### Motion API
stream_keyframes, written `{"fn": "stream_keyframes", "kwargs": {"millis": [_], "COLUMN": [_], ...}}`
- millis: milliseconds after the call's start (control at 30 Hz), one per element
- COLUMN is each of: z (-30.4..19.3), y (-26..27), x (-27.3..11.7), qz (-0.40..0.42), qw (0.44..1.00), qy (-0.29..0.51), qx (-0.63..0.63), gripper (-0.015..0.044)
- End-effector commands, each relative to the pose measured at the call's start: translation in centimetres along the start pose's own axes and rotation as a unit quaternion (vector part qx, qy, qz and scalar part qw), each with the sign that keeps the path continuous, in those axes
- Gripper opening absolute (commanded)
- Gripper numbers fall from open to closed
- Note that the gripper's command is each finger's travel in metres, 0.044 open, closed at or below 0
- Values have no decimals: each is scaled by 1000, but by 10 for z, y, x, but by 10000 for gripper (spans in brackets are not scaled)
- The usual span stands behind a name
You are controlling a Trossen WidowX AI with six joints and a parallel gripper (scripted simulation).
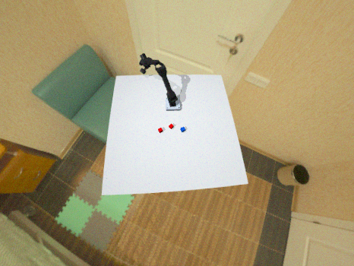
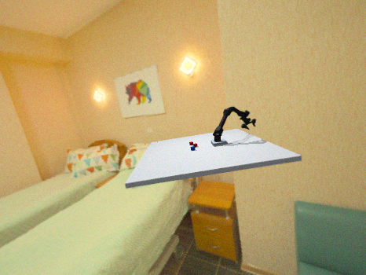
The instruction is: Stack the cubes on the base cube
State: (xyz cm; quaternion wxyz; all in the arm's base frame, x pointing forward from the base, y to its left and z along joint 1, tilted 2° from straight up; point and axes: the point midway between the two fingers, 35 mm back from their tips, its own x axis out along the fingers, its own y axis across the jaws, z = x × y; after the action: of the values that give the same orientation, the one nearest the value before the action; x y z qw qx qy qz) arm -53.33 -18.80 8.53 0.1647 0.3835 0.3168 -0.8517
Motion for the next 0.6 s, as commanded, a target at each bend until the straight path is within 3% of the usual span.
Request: {"fn": "stream_keyframes", "kwargs": {"millis": [0,133,567], "z": [1,16,31], "y": [2,49,221], "x": [-1,-19,-112], "qz": [2,33,148], "qw": [1000,999,985], "qy": [0,-9,-24], "qx": [-1,-18,-90], "gripper": [374,269,265]}}
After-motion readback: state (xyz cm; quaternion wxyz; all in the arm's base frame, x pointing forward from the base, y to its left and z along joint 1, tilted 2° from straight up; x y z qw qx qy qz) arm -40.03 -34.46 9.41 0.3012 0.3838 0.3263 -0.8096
